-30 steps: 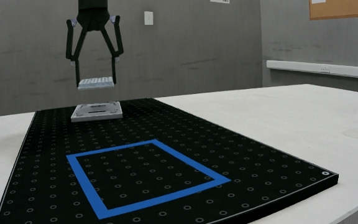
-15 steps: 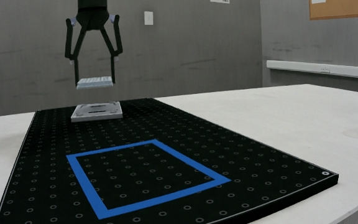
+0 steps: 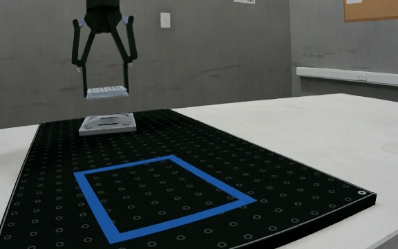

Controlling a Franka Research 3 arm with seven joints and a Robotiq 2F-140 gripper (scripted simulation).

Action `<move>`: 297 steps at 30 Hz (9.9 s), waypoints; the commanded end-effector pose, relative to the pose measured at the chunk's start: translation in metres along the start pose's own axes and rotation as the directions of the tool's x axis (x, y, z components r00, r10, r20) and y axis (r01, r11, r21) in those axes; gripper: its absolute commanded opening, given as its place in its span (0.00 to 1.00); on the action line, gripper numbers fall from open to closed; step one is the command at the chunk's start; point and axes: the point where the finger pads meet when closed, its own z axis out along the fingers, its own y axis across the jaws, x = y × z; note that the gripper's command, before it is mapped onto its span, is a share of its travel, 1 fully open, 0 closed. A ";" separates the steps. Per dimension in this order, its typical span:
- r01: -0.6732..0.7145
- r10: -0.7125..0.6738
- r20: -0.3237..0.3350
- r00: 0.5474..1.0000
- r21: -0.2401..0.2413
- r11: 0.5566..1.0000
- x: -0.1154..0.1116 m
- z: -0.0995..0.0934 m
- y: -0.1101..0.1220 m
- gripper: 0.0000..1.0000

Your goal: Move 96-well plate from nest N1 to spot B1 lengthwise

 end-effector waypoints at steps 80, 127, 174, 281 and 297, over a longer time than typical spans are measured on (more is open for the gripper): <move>0.192 -0.192 -0.011 0.981 -0.003 0.981 -0.241 0.009 0.017 0.60; 0.192 -0.192 -0.011 0.981 -0.003 0.981 -0.366 0.014 0.024 0.60; 0.192 -0.192 -0.011 0.981 -0.003 0.981 -0.366 0.014 0.023 0.60; 0.192 -0.192 -0.011 0.981 -0.003 0.981 -0.363 0.072 0.027 0.60; 0.192 -0.192 -0.011 0.981 -0.003 0.981 -0.363 0.075 0.027 0.60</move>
